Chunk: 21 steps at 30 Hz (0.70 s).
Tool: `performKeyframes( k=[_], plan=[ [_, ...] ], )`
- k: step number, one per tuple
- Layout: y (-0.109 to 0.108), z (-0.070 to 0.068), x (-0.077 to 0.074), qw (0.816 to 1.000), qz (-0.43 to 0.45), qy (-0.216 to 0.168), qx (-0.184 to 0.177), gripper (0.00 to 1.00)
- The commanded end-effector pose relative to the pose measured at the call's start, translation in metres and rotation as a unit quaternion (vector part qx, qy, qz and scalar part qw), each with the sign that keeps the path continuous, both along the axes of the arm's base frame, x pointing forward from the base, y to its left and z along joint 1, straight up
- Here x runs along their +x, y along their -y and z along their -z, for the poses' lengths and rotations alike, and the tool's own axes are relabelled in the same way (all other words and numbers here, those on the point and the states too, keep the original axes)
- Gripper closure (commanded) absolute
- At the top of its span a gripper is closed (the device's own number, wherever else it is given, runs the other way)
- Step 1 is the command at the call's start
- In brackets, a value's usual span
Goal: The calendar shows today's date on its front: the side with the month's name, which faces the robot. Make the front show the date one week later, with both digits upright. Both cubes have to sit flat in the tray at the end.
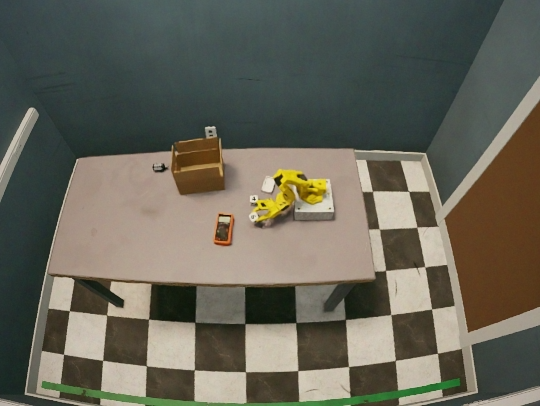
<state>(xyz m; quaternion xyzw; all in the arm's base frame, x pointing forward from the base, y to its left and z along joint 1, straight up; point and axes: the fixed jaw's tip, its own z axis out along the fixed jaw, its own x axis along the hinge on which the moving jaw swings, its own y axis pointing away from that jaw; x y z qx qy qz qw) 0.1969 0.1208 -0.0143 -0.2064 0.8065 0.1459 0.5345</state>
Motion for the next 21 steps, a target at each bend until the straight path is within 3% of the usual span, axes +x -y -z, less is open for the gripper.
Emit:
performKeyframes(
  k=[1,21],
  plan=[
    [0.0010,0.0017,0.0014,1.000,0.002,0.007,-0.001,1.00],
    [0.0015,0.0105,0.0006,1.000,0.002,0.001,-0.005,1.00]
  ],
)
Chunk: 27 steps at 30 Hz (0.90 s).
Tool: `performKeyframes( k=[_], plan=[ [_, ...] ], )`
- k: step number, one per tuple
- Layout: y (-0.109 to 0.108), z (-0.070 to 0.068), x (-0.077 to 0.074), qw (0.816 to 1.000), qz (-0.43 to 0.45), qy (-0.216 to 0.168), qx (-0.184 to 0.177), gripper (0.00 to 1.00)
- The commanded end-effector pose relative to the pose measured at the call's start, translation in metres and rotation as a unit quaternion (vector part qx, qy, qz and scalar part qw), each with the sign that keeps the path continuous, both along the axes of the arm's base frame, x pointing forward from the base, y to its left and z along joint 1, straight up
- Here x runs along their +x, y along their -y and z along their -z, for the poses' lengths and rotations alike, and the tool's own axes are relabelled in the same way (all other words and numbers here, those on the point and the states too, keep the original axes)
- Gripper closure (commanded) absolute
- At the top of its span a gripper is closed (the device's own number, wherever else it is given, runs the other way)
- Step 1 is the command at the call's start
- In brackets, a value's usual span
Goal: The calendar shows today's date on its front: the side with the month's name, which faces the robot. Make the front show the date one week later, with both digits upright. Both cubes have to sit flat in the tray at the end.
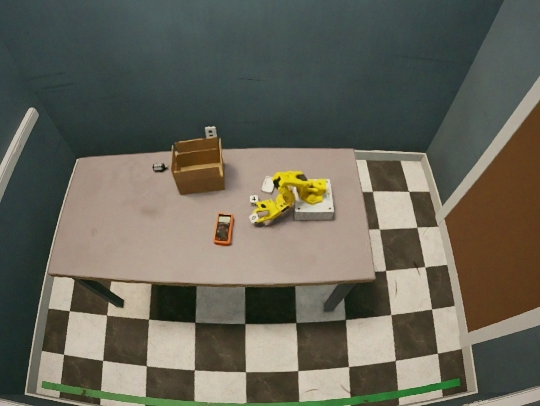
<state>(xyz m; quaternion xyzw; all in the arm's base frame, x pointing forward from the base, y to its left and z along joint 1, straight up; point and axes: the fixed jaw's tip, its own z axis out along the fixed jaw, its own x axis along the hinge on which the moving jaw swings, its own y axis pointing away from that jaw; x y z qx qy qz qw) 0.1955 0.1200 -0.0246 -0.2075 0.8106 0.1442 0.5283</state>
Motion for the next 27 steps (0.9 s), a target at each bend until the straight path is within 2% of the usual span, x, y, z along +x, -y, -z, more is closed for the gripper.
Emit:
performKeyframes(
  k=[1,27],
  plan=[
    [0.0007,0.0002,0.0019,1.000,0.002,0.008,-0.001,1.00],
    [0.0007,0.0088,0.0018,1.000,0.002,0.001,-0.004,1.00]
  ],
)
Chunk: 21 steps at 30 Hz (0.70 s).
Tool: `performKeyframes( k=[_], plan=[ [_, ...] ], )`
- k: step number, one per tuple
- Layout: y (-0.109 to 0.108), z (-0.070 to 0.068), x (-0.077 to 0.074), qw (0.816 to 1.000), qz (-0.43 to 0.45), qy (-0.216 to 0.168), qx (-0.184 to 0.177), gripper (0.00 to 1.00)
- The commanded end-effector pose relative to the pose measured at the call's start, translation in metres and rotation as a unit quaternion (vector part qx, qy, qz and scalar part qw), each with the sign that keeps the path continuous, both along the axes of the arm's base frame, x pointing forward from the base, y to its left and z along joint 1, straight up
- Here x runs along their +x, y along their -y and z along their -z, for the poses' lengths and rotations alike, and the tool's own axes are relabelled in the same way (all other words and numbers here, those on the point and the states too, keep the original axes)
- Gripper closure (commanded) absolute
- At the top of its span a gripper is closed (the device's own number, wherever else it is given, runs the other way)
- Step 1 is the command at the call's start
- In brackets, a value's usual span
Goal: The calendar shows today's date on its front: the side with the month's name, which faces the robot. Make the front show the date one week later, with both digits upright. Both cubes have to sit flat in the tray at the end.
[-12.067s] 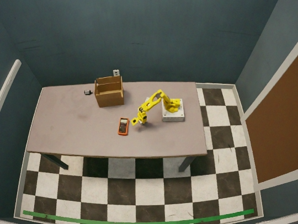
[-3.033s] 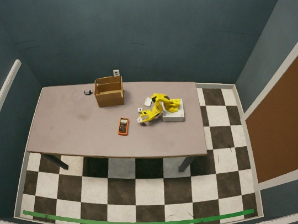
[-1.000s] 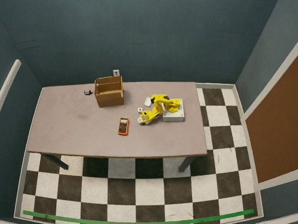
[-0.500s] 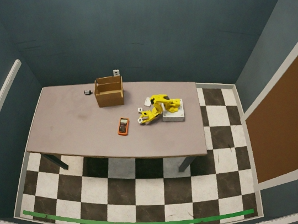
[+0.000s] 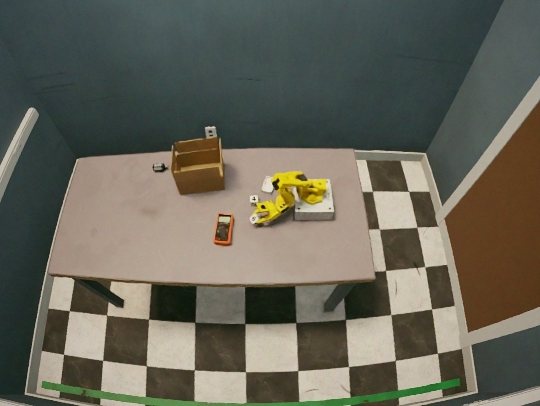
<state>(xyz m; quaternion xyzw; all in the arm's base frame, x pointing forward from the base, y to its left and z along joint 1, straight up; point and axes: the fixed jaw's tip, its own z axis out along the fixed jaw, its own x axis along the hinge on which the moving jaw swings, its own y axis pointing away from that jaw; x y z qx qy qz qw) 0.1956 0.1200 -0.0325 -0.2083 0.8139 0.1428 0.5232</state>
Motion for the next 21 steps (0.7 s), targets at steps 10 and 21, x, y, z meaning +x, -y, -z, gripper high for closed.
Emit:
performKeyframes(
  k=[10,21],
  plan=[
    [0.0008,0.0042,0.0017,1.000,0.002,0.005,-0.002,1.00],
    [0.0008,0.0062,0.0016,1.000,0.002,0.003,-0.003,1.00]
  ],
)
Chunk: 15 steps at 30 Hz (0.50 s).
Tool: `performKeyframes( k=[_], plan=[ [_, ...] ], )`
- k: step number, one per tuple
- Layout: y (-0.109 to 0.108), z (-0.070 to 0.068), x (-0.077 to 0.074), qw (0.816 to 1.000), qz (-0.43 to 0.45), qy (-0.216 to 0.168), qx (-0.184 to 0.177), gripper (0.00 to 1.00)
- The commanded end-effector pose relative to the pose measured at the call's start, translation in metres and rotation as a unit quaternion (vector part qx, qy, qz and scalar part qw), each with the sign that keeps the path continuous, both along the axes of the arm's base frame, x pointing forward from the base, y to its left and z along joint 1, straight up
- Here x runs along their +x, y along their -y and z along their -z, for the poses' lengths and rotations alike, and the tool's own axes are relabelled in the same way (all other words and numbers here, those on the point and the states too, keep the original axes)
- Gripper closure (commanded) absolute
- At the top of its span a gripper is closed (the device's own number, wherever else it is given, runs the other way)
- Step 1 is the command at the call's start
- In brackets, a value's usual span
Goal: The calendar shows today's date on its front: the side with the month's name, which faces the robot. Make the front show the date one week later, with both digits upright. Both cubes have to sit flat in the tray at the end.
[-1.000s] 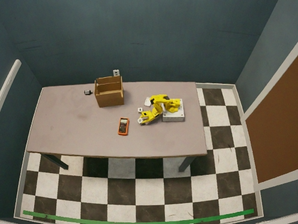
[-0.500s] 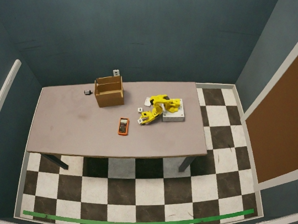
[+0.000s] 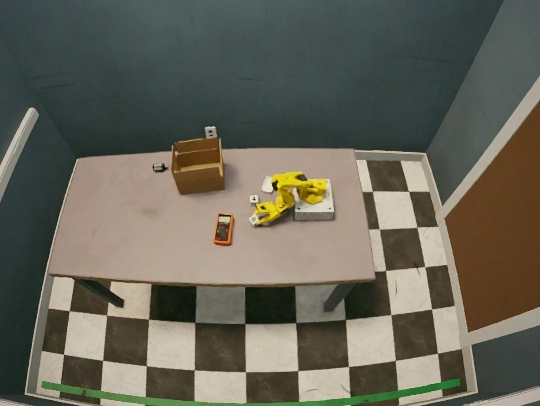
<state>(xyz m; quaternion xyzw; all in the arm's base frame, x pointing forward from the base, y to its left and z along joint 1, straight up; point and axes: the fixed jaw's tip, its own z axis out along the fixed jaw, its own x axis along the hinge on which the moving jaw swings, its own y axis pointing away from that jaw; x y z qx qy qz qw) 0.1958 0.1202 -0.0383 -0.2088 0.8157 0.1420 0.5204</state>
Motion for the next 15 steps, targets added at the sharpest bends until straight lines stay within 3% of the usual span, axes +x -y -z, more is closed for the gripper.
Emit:
performKeyframes(
  k=[1,9,15],
  plan=[
    [0.0009,0.0006,0.0014,1.000,0.002,0.006,-0.001,1.00],
    [0.0009,0.0008,0.0014,1.000,0.002,0.006,-0.001,0.99],
    [0.0009,0.0008,0.0014,1.000,0.002,0.006,-0.001,0.87]
  ],
)
